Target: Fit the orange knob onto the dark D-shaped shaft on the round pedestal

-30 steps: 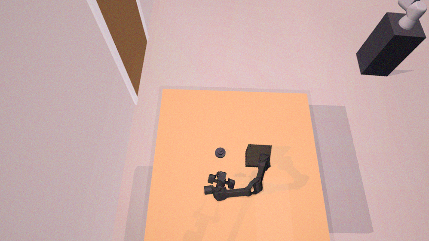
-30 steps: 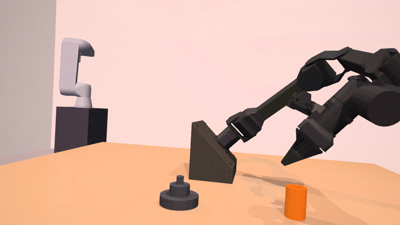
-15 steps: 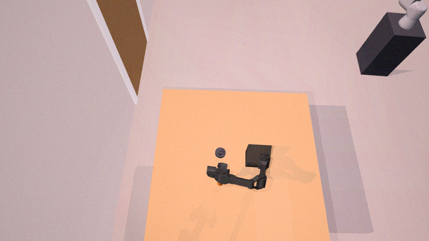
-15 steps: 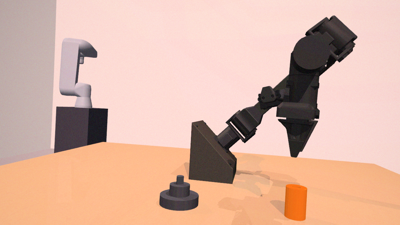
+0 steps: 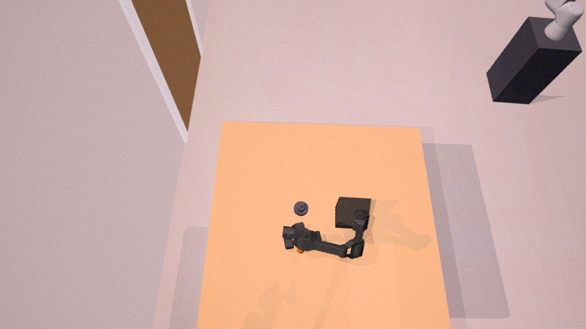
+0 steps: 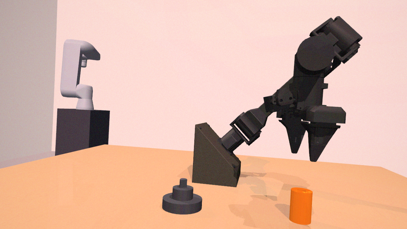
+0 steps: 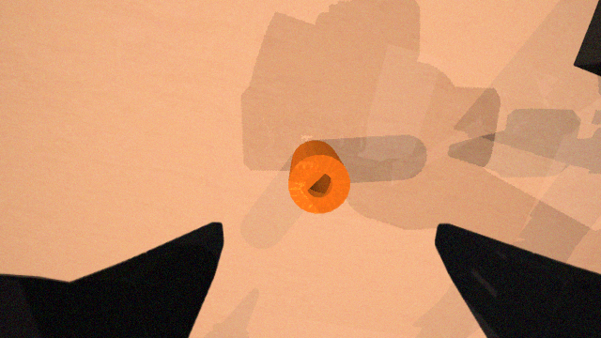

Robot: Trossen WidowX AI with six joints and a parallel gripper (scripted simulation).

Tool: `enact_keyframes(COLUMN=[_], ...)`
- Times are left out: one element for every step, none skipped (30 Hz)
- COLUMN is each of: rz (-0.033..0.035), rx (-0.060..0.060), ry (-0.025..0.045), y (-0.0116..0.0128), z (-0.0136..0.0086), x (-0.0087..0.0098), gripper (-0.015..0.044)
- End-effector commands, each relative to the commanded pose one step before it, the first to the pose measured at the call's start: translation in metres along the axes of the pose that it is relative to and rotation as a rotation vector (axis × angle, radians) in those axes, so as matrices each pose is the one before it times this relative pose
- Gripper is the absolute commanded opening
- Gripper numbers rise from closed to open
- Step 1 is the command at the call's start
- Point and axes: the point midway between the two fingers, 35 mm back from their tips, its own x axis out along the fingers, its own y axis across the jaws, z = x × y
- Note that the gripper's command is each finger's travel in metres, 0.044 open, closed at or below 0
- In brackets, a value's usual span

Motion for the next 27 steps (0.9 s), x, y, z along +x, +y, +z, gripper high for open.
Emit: enact_keyframes(rz=[0.00330, 0.00000, 0.00000, 0.00000, 0.00000, 0.00000, 0.00000, 0.00000, 0.00000, 0.00000, 0.00000, 0.00000, 0.00000, 0.00000, 0.00000, 0.00000, 0.00000, 0.00000, 0.00000, 0.00000, 0.00000, 0.00000, 0.00000, 0.00000, 0.00000, 0.00000, 0.00000], rx=[-0.6027, -0.0959, -0.0959, -0.0959, -0.0959, -0.0959, -0.0772, -0.0533, -0.0528, -0.0366, -0.0133, -0.0008, 0.0000, 0.0000, 0.0000, 0.0000, 0.0000, 0.0000, 0.0000, 0.0000, 0.0000, 0.0000, 0.0000, 0.0000, 0.0000, 0.0000, 0.0000], ry=[0.00484, -0.00001, 0.00000, 0.00000, 0.00000, 0.00000, 0.00000, 0.00000, 0.00000, 0.00000, 0.00000, 0.00000, 0.00000, 0.00000, 0.00000, 0.00000, 0.00000, 0.00000, 0.00000, 0.00000, 0.00000, 0.00000, 0.00000, 0.00000, 0.00000, 0.00000, 0.00000], y=[0.00013, -0.00002, -0.00003, -0.00003, -0.00003, -0.00003, -0.00004, -0.00002, -0.00002, -0.00001, 0.00000, 0.00000, 0.00000, 0.00000, 0.00000, 0.00000, 0.00000, 0.00000, 0.00000, 0.00000, 0.00000, 0.00000, 0.00000, 0.00000, 0.00000, 0.00000, 0.00000], z=[-0.00049, 0.00003, 0.00003, 0.00003, 0.00002, 0.00002, 0.00002, 0.00001, 0.00000, 0.00000, 0.00000, 0.00000, 0.00000, 0.00000, 0.00000, 0.00000, 0.00000, 0.00000, 0.00000, 0.00000, 0.00000, 0.00000, 0.00000, 0.00000, 0.00000, 0.00000, 0.00000], x=[0.00013, -0.00002, -0.00001, -0.00001, -0.00001, -0.00001, -0.00001, -0.00001, -0.00001, 0.00000, 0.00000, 0.00000, 0.00000, 0.00000, 0.00000, 0.00000, 0.00000, 0.00000, 0.00000, 0.00000, 0.00000, 0.00000, 0.00000, 0.00000, 0.00000, 0.00000, 0.00000], gripper=[0.0440, 0.0440, 0.0440, 0.0440, 0.0440, 0.0440, 0.0440, 0.0440, 0.0440, 0.0440, 0.0440, 0.0440, 0.0440, 0.0440, 0.0440, 0.0440, 0.0440, 0.0440, 0.0440, 0.0440, 0.0440, 0.0440, 0.0440, 0.0440, 0.0440, 0.0440, 0.0440])
